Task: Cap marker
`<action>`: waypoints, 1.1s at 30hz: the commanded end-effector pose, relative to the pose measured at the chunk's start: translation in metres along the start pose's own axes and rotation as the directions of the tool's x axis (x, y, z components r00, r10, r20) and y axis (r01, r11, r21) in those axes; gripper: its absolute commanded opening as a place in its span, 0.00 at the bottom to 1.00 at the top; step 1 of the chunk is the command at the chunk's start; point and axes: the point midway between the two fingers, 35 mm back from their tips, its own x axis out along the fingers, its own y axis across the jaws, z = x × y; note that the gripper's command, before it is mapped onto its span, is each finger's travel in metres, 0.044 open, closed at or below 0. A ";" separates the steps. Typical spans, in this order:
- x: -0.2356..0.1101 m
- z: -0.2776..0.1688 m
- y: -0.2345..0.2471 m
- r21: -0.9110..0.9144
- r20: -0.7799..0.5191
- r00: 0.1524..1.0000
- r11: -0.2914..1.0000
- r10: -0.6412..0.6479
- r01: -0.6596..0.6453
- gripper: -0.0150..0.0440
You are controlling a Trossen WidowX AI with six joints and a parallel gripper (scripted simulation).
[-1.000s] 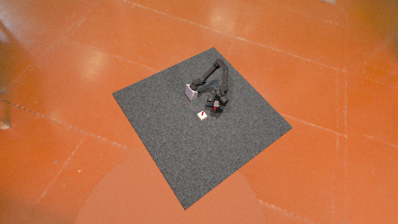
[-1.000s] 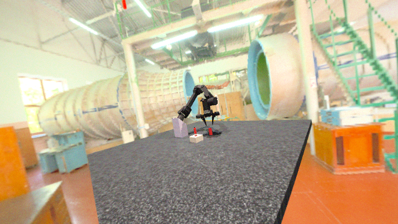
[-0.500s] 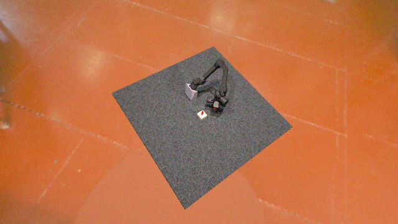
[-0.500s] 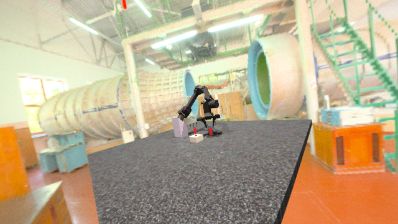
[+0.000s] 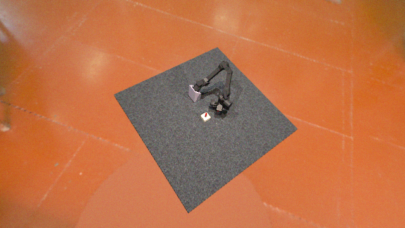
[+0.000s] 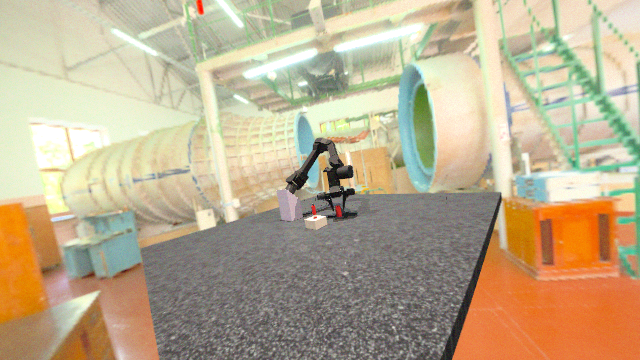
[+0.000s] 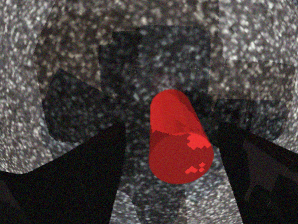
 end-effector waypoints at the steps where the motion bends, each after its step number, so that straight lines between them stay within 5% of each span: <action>1: 0.006 0.000 -0.001 0.007 0.002 1.000 1.000 -0.002 0.002 0.65; 7: 0.013 0.000 -0.002 0.008 0.001 1.000 1.000 -0.001 0.001 0.65; 11: 0.013 -0.001 -0.001 0.008 0.001 1.000 1.000 -0.001 0.001 0.47; 20: 0.013 -0.001 -0.001 0.008 0.001 1.000 1.000 -0.001 0.001 0.37; 23: 0.010 0.000 -0.001 0.008 0.001 1.000 1.000 -0.001 0.001 0.25; 33: -0.014 0.001 0.000 0.008 0.004 1.000 1.000 -0.004 0.004 0.25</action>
